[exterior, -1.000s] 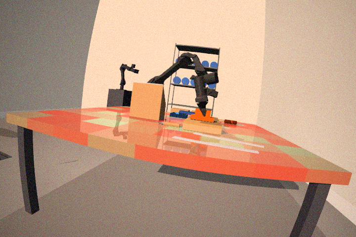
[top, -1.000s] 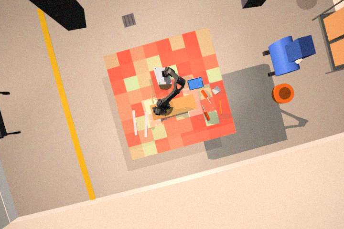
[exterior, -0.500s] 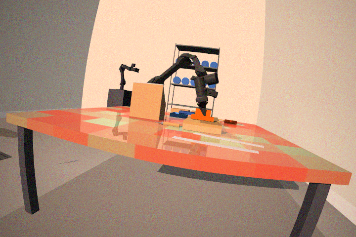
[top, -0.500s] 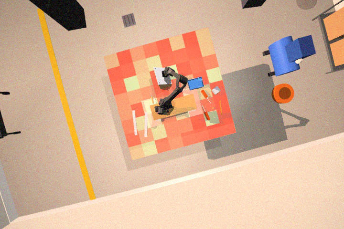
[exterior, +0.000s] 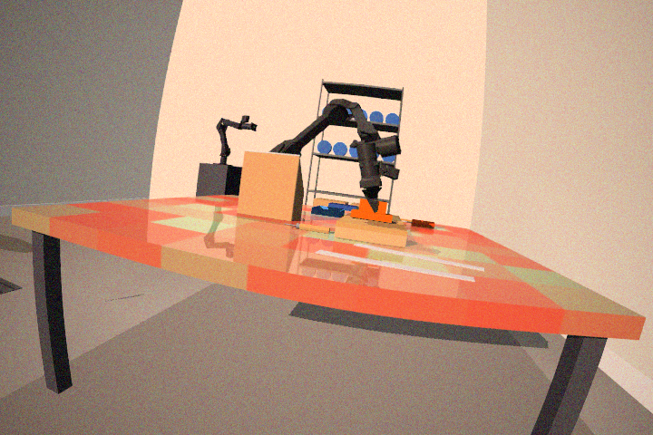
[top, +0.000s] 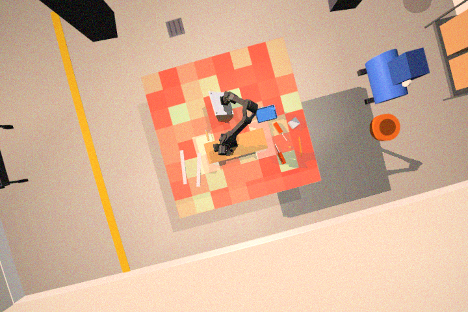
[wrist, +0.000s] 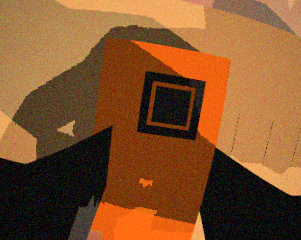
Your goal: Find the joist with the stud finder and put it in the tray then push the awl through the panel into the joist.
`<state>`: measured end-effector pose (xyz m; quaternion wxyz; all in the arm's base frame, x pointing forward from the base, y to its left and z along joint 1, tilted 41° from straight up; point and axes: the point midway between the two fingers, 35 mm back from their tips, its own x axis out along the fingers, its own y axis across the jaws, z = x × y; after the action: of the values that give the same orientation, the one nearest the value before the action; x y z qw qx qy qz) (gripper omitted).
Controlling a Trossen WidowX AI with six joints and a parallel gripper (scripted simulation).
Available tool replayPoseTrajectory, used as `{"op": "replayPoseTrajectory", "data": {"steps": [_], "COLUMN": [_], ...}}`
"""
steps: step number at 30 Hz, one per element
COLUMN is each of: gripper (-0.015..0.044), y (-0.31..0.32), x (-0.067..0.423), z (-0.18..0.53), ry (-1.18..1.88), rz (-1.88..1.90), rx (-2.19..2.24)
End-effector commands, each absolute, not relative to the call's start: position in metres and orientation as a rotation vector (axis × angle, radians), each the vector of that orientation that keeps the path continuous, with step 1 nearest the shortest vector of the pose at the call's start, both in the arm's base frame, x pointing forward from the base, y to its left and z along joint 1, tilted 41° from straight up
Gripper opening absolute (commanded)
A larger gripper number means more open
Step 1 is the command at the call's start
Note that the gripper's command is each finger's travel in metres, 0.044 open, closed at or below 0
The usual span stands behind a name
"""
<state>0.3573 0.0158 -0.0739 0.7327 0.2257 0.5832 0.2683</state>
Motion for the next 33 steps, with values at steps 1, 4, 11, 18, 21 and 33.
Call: {"op": "replayPoseTrajectory", "data": {"steps": [1, 4, 11, 18, 21, 33], "gripper": [0.0, 0.0, 0.0, 0.0, 0.0, 0.0], "y": [0.023, 0.026, 0.034, 0.042, 0.046, 0.06], "x": [0.355, 0.355, 0.353, 0.352, 0.351, 0.349], "z": [-0.069, -0.066, -0.059, -0.052, -0.049, -0.037], "ry": [1.283, 1.283, 1.283, 1.283, 1.283, 1.283], "rz": [0.596, 0.596, 0.597, 0.597, 0.597, 0.598], "rx": [0.502, 0.502, 0.503, 0.503, 0.503, 0.504]}}
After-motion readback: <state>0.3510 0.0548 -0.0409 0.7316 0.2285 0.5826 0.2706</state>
